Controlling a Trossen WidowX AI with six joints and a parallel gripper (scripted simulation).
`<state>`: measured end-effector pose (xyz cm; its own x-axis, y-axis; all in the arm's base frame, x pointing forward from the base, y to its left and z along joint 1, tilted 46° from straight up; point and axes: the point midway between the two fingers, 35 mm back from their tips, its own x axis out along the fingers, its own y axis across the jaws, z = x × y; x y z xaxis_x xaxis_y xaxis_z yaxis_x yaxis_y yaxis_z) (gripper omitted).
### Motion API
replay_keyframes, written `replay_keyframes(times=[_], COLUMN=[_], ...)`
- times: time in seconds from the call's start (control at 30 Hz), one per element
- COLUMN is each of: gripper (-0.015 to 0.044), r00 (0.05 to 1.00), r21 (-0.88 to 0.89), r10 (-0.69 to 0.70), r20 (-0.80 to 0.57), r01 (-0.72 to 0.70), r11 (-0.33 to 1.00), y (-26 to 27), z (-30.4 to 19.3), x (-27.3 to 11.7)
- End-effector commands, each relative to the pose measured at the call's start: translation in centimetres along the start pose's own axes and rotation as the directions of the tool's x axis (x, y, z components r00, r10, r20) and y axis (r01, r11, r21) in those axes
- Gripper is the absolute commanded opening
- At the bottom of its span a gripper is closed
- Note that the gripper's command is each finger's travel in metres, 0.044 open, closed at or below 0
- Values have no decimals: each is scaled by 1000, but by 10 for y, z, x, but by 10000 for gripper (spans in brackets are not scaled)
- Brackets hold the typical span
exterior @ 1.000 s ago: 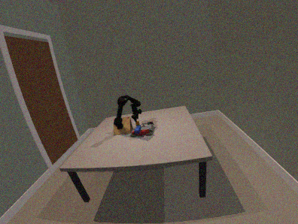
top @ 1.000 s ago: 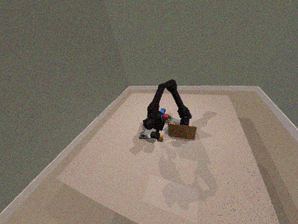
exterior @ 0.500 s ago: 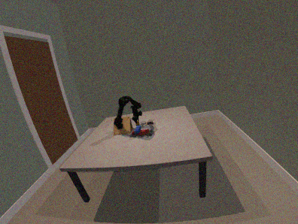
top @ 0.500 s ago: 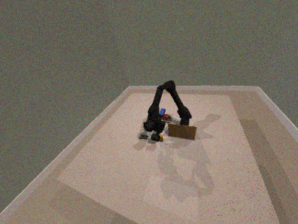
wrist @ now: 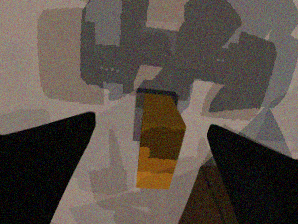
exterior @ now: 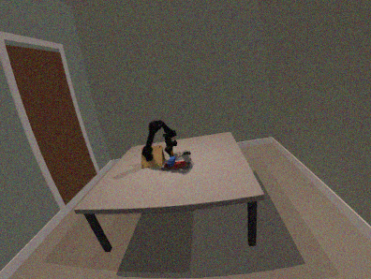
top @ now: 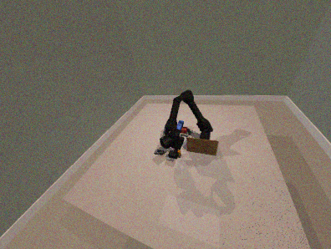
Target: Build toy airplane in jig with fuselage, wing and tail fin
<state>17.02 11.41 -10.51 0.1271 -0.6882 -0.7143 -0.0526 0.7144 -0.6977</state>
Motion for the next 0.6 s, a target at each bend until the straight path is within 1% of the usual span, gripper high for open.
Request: replay_keyframes(times=[0.0,0.33,0.57], gripper=[335,72,26], r00=[1000,1000,1000], r21=[-9,-9,-9], r10=[-6,-6,-6], r20=[0,0,0], r01=[6,6,6], r11=[1000,1000,1000], y=[-1,-1,-1], z=[-1,-1,-1], x=[2,2,2])
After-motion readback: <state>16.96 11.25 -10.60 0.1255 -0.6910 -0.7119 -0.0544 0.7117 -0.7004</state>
